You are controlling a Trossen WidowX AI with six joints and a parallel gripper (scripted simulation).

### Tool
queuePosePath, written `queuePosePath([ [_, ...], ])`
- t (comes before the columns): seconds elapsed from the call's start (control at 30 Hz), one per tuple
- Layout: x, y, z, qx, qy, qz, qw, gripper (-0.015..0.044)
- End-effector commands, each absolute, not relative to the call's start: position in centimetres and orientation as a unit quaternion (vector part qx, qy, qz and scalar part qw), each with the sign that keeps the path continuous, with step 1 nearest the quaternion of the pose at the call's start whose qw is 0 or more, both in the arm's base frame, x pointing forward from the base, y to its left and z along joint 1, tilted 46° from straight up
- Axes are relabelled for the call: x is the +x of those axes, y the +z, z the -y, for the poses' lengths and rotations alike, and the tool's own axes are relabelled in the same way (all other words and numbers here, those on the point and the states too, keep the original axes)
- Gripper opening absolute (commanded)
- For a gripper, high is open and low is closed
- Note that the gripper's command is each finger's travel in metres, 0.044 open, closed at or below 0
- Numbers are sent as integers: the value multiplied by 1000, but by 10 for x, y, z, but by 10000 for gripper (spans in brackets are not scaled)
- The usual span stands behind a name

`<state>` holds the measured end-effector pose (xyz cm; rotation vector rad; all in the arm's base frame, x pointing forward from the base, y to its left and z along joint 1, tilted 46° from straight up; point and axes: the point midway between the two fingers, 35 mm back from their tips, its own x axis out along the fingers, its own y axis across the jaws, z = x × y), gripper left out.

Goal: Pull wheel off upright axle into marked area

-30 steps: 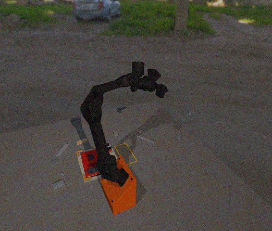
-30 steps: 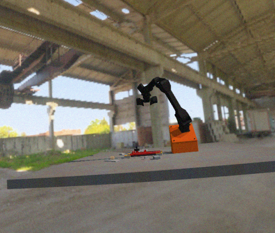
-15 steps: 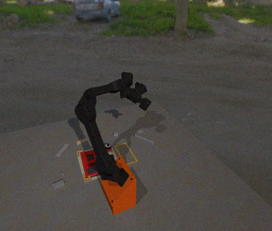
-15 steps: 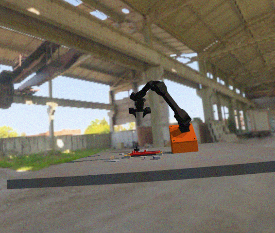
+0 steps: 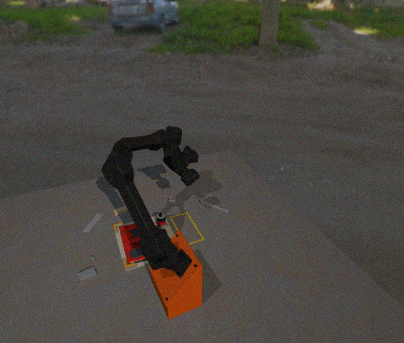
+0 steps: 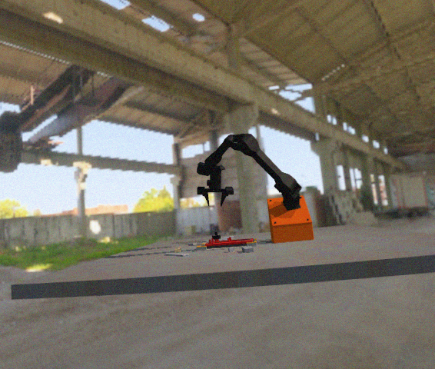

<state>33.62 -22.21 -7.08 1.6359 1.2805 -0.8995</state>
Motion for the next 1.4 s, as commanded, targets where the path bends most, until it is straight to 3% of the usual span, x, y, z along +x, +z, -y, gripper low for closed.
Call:
queuePosePath([
  [0.0, 341, -69, 187, 674, -340, -535, 380, 300],
  [0.37, 350, -50, 93, 710, -295, -592, 241, 300],
  [0.8, 356, -48, 87, 711, -294, -593, 239, 300],
  [1.33, 366, -96, 35, 711, -293, -593, 238, 300],
  [1.37, 366, -94, 36, 707, -292, -596, 242, 274],
])
